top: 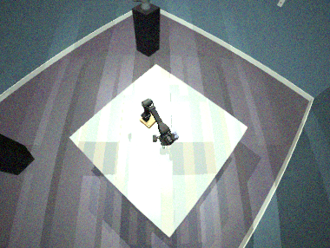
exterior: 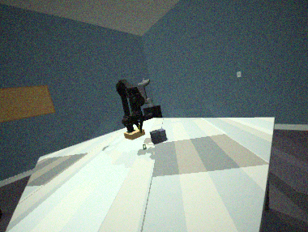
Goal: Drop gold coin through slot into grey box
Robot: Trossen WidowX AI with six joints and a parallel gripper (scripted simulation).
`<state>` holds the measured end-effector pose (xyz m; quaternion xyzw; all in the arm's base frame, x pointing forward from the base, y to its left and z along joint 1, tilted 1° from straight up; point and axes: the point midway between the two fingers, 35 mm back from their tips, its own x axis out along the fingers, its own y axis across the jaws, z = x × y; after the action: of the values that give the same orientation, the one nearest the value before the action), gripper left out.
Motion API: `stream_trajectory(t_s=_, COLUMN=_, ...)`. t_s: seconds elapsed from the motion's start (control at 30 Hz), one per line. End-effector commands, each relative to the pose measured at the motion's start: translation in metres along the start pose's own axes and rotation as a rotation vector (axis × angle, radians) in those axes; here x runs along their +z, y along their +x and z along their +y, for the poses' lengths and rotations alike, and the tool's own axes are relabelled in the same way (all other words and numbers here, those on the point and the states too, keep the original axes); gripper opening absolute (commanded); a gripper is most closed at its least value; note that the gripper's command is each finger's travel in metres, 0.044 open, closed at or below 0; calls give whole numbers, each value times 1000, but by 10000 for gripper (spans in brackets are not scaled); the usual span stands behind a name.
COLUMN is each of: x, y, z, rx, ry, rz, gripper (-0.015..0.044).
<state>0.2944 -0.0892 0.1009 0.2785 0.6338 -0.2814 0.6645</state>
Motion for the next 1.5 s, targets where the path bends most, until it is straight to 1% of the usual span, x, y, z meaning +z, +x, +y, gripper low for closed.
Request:
stream_trajectory(t_s=0.0, x=1, y=-2, z=-1, rx=-2, ry=143, rz=-5, gripper=0)
stream_trajectory(t_s=1.0, x=4, y=-3, z=-3, rx=1, ry=1162, rz=-6, gripper=0)
stream_trajectory(t_s=1.27, x=4, y=-3, z=-3, rx=1, ry=1184, rz=-6, gripper=0)
stream_trajectory(t_s=1.47, x=-1, y=-3, z=10, rx=2, ry=1184, rz=-4, gripper=0)
